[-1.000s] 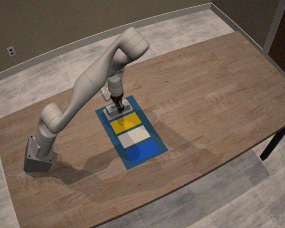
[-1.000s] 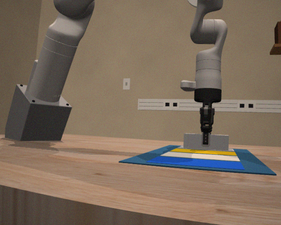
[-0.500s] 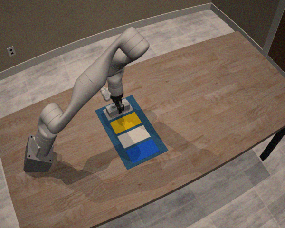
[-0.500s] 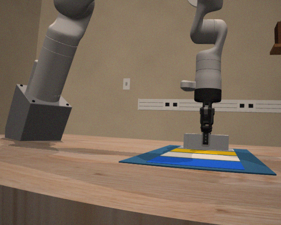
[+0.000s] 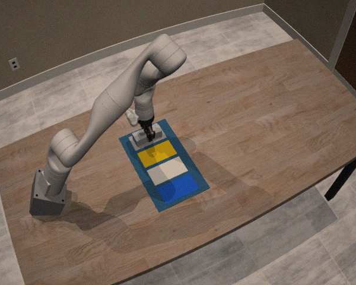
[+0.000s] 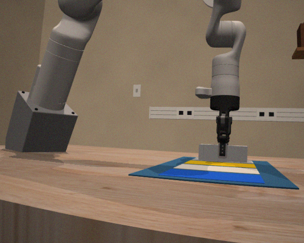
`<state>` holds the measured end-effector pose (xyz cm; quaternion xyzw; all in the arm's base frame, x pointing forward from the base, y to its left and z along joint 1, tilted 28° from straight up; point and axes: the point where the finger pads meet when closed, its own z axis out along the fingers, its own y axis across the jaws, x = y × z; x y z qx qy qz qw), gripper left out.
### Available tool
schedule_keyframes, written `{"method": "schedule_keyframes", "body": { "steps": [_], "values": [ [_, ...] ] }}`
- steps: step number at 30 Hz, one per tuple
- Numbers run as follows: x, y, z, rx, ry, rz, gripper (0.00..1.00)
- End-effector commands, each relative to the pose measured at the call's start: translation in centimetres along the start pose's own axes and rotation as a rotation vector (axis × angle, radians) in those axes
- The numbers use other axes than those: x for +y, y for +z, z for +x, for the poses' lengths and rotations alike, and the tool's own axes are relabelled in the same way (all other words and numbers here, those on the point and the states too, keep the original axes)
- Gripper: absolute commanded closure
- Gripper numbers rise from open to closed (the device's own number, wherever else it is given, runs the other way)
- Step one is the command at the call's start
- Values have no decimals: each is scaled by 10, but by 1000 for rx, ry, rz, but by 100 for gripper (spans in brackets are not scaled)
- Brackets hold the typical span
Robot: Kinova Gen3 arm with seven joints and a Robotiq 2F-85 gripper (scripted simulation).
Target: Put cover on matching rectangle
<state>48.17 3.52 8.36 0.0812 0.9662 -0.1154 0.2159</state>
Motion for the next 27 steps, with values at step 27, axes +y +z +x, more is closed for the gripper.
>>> {"method": "schedule_keyframes", "body": {
  "steps": [27],
  "values": [
    [0,-19,0,-1,0,-1,100]
  ]
}}
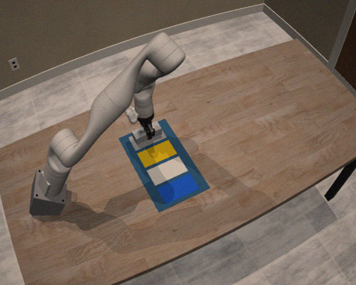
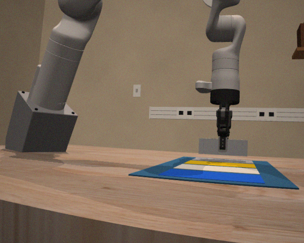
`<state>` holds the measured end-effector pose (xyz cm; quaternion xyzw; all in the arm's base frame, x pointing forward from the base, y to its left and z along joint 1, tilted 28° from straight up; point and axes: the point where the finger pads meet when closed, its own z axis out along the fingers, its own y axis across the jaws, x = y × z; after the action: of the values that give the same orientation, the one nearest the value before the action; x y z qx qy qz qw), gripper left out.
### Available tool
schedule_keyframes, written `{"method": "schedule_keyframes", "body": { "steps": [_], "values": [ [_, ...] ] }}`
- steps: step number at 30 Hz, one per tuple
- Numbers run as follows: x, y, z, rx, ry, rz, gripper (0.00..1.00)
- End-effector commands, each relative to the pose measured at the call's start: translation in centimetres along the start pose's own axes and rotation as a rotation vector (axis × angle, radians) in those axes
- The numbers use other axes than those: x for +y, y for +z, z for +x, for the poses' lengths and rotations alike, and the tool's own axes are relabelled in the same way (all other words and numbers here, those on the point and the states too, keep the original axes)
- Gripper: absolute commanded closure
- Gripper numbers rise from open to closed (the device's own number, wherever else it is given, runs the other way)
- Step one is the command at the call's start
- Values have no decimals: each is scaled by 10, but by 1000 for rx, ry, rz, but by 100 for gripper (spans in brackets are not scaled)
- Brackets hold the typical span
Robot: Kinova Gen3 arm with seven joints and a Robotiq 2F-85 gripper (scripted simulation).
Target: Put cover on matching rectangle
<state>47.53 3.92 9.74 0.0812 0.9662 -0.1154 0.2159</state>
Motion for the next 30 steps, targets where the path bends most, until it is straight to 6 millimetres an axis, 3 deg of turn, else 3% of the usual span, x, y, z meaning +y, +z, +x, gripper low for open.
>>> {"method": "schedule_keyframes", "body": {
  "steps": [1,18,30],
  "values": [
    [0,-6,-1,-1,0,-1,100],
    [0,-39,0,-1,0,-1,100],
    [0,-45,0,-1,0,-1,100]
  ]
}}
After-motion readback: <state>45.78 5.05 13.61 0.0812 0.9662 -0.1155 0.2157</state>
